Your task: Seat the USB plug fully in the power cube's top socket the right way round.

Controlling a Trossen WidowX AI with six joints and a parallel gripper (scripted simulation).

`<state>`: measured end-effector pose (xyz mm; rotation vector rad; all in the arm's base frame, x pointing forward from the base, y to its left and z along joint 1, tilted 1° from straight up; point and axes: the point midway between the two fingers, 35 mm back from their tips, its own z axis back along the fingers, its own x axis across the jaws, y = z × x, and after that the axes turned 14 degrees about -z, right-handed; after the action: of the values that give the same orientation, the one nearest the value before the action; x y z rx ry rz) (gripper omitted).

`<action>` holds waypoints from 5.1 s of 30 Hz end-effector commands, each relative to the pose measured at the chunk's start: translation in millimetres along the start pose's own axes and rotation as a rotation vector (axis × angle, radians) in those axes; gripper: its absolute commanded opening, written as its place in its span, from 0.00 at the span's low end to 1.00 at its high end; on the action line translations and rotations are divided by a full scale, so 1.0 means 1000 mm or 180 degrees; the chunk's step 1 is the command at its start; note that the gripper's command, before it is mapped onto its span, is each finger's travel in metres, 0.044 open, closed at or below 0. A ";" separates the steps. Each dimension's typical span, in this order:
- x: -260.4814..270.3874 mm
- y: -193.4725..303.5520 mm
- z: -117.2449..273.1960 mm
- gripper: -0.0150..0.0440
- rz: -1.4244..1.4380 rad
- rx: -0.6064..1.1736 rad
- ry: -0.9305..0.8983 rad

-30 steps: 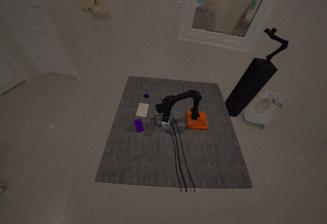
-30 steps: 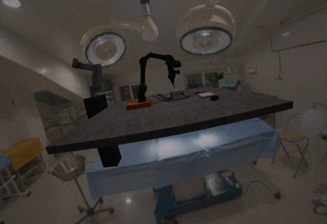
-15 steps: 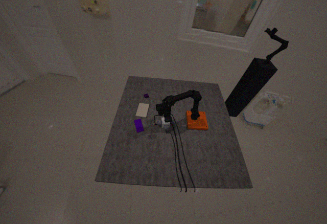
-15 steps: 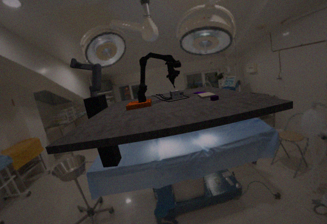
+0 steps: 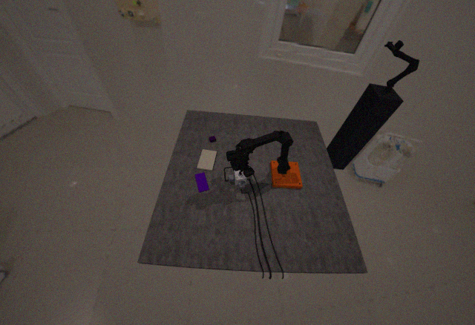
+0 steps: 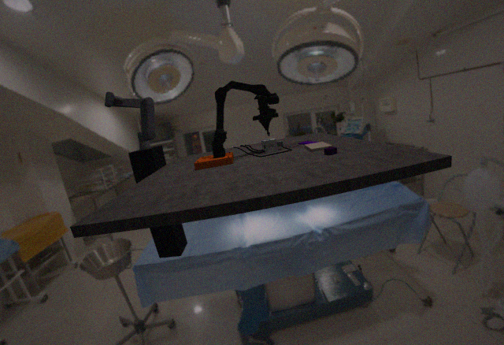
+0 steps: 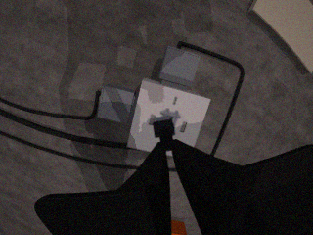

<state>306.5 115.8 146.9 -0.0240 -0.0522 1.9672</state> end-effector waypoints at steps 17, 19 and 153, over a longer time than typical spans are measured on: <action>0.000 0.000 0.000 0.25 0.1686 -0.0003 0.0000; 0.000 0.000 0.000 0.25 0.1853 -0.0003 0.0000; -0.010 0.004 -0.011 0.25 0.3689 0.0149 0.0170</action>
<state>307.1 106.6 135.7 -0.0865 0.0526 3.1297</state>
